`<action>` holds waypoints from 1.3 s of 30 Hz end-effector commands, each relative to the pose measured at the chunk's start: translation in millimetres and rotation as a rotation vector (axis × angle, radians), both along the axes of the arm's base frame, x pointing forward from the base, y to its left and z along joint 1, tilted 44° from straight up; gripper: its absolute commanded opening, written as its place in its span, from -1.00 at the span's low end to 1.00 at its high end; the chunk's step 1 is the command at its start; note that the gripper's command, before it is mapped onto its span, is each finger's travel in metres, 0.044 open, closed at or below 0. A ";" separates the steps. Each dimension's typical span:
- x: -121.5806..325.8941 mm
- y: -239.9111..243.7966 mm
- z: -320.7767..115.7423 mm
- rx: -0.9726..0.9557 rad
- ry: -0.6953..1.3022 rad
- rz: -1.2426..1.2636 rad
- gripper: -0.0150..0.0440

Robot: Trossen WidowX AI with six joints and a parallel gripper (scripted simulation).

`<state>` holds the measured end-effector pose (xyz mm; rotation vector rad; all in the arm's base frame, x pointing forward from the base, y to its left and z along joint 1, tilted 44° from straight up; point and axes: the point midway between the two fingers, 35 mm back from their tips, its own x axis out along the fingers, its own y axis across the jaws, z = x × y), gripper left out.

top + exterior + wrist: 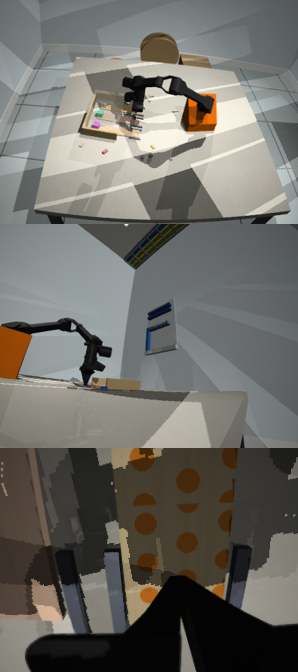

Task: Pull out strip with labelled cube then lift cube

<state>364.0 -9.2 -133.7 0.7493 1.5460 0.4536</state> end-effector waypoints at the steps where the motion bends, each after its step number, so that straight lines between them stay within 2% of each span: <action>1: 0.3 1.5 -0.3 0.005 0.002 -0.004 -0.49; 39: -9.3 4.6 -1.9 0.005 0.003 -0.004 -0.49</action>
